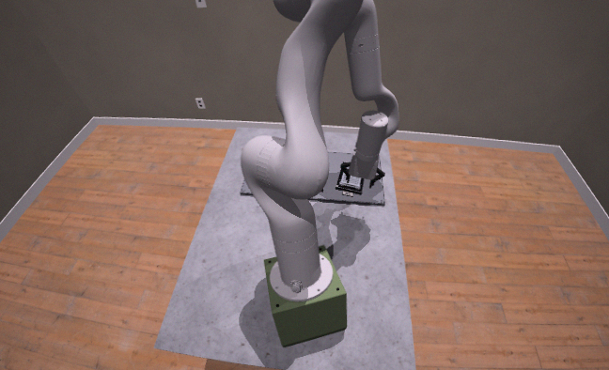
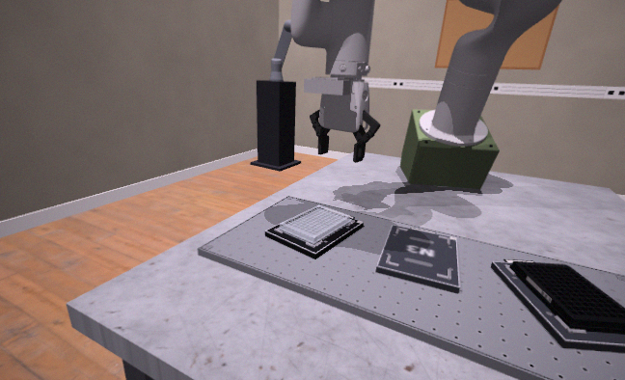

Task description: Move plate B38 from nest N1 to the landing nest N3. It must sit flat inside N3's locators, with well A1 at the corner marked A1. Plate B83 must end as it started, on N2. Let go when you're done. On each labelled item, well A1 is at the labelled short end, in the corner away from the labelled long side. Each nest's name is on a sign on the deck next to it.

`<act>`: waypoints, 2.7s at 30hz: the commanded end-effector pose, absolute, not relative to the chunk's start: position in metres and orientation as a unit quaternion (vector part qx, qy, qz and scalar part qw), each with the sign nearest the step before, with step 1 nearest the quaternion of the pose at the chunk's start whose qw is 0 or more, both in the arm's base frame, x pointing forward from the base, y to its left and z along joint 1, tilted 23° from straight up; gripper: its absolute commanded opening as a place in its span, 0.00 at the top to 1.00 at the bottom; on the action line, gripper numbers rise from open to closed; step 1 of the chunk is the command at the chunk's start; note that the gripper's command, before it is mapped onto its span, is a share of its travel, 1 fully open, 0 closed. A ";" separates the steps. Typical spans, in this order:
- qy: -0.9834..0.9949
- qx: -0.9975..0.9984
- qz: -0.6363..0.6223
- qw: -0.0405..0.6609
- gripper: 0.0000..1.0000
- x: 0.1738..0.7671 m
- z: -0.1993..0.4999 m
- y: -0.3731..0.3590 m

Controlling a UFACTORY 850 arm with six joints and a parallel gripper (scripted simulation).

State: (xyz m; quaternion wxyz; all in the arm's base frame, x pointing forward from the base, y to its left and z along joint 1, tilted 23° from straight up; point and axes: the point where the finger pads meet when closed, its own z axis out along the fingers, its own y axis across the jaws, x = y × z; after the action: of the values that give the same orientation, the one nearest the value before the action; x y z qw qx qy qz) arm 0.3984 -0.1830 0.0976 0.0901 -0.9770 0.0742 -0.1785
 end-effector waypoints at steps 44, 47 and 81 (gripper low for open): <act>-0.121 -0.972 -0.193 0.052 0.00 0.402 0.109 -0.124; -0.170 -0.965 -0.196 0.043 0.00 0.402 0.111 -0.110; -0.232 -0.952 -0.198 0.030 0.00 0.410 0.138 0.038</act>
State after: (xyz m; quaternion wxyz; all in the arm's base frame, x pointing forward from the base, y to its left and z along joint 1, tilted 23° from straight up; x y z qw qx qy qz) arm 0.4083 0.0210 0.1348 0.0342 -0.9521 -0.2325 -0.1958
